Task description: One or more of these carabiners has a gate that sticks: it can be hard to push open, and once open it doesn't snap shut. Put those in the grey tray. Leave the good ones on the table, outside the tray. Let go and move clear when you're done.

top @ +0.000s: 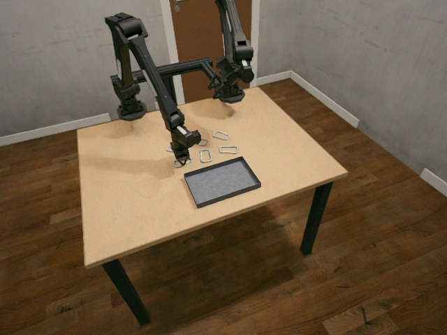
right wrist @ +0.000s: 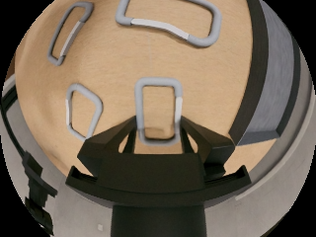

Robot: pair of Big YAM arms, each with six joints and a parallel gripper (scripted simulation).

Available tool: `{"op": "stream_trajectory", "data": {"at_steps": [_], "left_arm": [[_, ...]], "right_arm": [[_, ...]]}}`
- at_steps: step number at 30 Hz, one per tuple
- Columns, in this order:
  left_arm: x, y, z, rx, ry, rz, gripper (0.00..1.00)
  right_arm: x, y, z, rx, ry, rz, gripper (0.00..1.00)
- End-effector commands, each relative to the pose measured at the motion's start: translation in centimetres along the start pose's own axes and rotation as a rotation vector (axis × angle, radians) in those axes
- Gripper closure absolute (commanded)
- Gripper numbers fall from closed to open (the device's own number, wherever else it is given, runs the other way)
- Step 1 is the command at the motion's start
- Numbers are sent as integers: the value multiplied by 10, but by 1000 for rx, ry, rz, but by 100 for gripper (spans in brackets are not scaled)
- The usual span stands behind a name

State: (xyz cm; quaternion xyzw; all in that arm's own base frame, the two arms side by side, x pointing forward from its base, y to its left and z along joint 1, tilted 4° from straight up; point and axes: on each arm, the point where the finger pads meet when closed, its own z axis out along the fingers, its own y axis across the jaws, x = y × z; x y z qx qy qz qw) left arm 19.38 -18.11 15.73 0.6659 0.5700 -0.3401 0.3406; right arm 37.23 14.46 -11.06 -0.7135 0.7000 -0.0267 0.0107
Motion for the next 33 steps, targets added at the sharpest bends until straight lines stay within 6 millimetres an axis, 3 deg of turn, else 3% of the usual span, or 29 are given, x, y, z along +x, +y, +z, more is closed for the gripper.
{"op": "stream_trajectory", "data": {"at_steps": [1, 8, 9, 17, 20, 28, 29, 30, 31, 33], "left_arm": [[-1, 1, 0, 8, -2, 4, 0], [-1, 1, 0, 8, -2, 4, 0], [-1, 1, 0, 8, -2, 4, 0], [-1, 1, 0, 8, -2, 4, 0], [-1, 1, 0, 8, -2, 4, 0], [-1, 1, 0, 8, -2, 4, 0], [-1, 1, 0, 8, -2, 4, 0], [-1, 1, 0, 8, -2, 4, 0], [-1, 1, 0, 8, -2, 4, 0], [-1, 1, 0, 8, -2, 4, 0]], "right_arm": [[-5, -13, -10, 44, -21, -6, 48], [-4, -11, -11, 45, -21, -6, 54], [-1, -4, -8, 34, -17, -6, 54], [-4, -11, -11, 47, -22, -5, 54], [-2, -4, -4, 20, -10, -1, 20], [-2, -4, -4, 20, -10, -1, 17], [-7, -21, -15, 66, -28, 15, 6], [-10, -26, -18, 76, -37, 23, 0], [-15, -37, -25, 101, -52, 32, 0], [-15, -37, -25, 101, -52, 32, 0]]}}
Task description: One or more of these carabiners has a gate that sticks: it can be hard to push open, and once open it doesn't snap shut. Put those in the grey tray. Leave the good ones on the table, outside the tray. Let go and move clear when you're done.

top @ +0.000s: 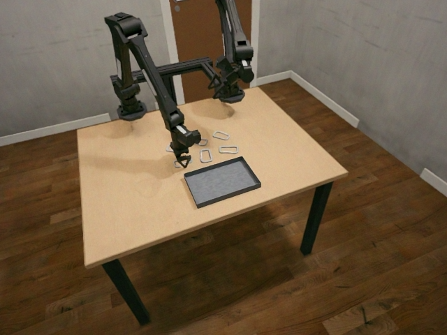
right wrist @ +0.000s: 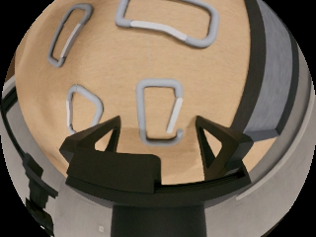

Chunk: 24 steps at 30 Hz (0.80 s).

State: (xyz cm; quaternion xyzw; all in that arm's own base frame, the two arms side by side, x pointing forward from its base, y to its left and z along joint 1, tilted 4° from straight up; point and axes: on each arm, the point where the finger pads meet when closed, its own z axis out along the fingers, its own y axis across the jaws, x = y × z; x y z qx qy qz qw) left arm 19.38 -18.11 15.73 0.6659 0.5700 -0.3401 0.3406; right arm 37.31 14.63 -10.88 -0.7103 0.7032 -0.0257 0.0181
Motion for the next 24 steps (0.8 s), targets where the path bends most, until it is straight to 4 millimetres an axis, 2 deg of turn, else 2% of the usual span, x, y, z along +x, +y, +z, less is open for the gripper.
{"op": "stream_trajectory", "data": {"at_steps": [1, 3, 4, 8, 10, 13, 15, 18, 24], "left_arm": [[-1, 1, 0, 8, -2, 4, 0], [-1, 1, 0, 8, -2, 4, 0], [-1, 1, 0, 8, -2, 4, 0], [-1, 1, 0, 8, -2, 4, 0], [-1, 1, 0, 8, -2, 4, 0], [-1, 1, 0, 8, -2, 4, 0], [-1, 1, 0, 8, -2, 4, 0], [-1, 1, 0, 8, -2, 4, 0], [-1, 1, 0, 8, -2, 4, 0]], "right_arm": [[-19, -47, -30, 116, -58, 31, 0], [-36, -80, -55, 194, -119, 69, 0], [-37, -75, -53, 194, -127, 96, 0], [-46, -81, -56, 265, -199, 266, 0], [-43, -71, -43, 270, -214, 356, 0], [-44, -71, -43, 313, -267, 479, 0], [-45, -74, -52, 354, -316, 553, 0], [-45, -72, -52, 358, -335, 593, 0], [-36, -48, -48, 387, -443, 840, 0]]}}
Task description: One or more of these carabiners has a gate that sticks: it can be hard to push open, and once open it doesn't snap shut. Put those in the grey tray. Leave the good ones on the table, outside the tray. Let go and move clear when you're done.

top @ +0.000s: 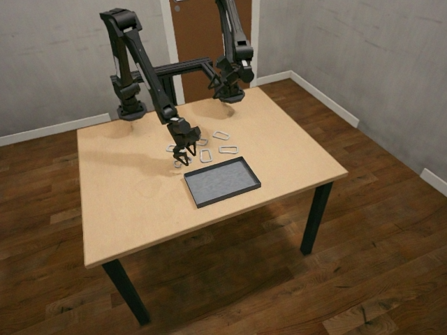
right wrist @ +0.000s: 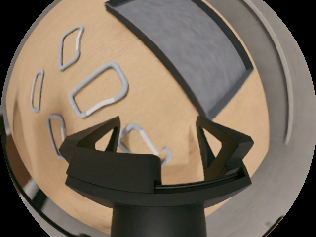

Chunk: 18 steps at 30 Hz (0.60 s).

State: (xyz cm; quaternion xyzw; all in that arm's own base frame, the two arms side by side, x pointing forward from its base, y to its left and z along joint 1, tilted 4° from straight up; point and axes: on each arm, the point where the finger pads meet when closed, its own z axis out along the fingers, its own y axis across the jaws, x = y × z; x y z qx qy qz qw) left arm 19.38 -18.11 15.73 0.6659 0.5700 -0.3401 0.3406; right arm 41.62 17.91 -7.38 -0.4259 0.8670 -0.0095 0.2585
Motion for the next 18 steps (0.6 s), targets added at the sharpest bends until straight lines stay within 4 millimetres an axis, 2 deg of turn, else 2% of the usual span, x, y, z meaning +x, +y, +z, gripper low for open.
{"op": "stream_trajectory", "data": {"at_steps": [1, 8, 10, 12, 18], "left_arm": [[-1, 1, 0, 8, -2, 4, 0], [-1, 1, 0, 8, -2, 4, 0], [-1, 1, 0, 8, -2, 4, 0], [-1, 1, 0, 8, -2, 4, 0], [-1, 1, 0, 8, -2, 4, 0]], "right_arm": [[-7, 0, -13, 64, -94, 217, 0], [25, 6, -25, 88, -147, 439, 0], [25, 6, -25, 88, -147, 439, 0], [35, 6, -26, 93, -147, 480, 0], [46, 12, -30, 93, -156, 521, 0]]}}
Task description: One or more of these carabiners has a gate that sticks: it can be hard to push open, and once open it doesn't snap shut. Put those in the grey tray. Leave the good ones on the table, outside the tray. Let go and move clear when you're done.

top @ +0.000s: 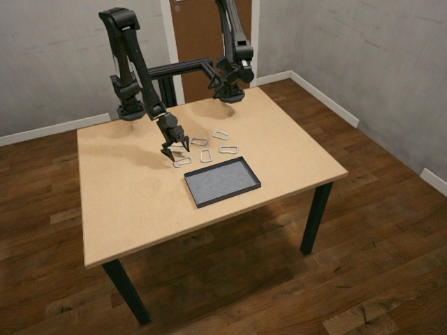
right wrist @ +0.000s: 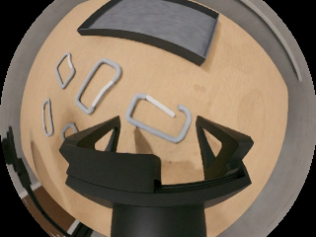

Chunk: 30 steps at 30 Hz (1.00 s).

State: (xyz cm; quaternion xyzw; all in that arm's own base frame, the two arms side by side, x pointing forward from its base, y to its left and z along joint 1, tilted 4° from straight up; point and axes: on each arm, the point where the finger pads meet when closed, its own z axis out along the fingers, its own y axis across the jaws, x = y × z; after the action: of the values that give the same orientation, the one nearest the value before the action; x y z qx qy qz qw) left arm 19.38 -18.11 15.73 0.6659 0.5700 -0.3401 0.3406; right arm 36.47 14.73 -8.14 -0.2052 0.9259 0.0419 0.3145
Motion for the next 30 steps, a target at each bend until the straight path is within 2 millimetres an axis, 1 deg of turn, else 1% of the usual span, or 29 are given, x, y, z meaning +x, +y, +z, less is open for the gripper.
{"op": "stream_trajectory", "data": {"at_steps": [1, 2, 14, 15, 18, 19, 21, 24, 26, 27, 30], "left_arm": [[-1, 1, 0, 8, -2, 4, 0], [-1, 1, 0, 8, -2, 4, 0], [-1, 1, 0, 8, -2, 4, 0], [-1, 1, 0, 8, -2, 4, 0], [-1, 1, 0, 8, -2, 4, 0], [-1, 1, 0, 8, -2, 4, 0], [-1, 1, 0, 8, -2, 4, 0], [-1, 1, 0, 8, -2, 4, 0], [-1, 1, 0, 8, -2, 4, 0], [-1, 1, 0, 8, -2, 4, 0], [-1, 1, 0, 8, -2, 4, 0]], "right_arm": [[-10, -5, -5, 13, -51, 45, 0], [-18, -5, -4, 14, -63, 42, 0], [-17, -5, -4, 14, -63, 39, 0], [-10, -2, -1, 10, -41, 34, 0], [-10, -2, -1, 10, -41, 34, 0], [-20, -5, -2, 17, -60, 14, 11], [-20, -1, -2, 10, -42, -43, 34], [-24, 6, 2, -4, -6, -197, 68], [-24, 6, 2, -4, -6, -197, 68], [-27, 8, 4, -9, 11, -261, 70], [-38, 15, 8, -33, 64, -439, 70]]}}
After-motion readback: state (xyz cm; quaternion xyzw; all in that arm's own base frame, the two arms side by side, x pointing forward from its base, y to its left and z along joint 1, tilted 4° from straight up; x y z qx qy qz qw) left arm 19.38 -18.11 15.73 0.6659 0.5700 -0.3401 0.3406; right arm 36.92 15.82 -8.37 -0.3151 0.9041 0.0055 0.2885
